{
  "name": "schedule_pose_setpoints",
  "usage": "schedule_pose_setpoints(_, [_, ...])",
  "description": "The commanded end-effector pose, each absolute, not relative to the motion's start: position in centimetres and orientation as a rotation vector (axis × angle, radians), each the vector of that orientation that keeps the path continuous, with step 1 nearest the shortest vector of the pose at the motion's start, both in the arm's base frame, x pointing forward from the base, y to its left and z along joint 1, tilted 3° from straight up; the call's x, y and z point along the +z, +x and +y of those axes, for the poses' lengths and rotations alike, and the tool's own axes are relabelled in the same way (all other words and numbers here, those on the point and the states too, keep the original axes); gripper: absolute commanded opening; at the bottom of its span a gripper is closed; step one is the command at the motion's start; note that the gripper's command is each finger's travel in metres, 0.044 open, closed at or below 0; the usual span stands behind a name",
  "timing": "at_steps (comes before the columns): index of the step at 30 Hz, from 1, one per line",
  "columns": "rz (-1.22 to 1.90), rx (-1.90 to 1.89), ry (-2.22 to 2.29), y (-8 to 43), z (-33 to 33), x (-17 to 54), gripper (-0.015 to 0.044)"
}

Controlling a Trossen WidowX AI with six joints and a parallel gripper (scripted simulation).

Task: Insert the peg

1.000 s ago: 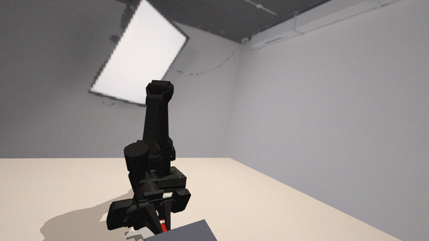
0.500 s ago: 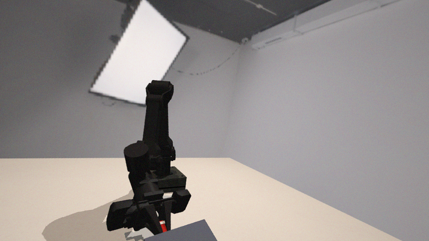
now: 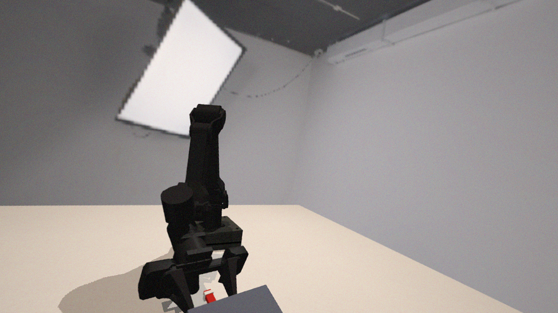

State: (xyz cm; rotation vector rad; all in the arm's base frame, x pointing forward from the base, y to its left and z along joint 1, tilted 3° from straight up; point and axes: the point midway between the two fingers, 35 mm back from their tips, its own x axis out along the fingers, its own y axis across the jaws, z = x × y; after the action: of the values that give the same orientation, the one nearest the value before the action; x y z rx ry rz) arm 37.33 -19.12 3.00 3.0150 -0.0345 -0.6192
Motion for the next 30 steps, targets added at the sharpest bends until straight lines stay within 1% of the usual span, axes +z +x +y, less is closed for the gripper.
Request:
schedule_pose_setpoints(1, [-0.032,-0.621,3.015,37.1,-19.1,3.1,0.044])
schedule_pose_setpoints(30, [-0.037,-0.638,3.013,33.8,-19.6,4.8,0.044])
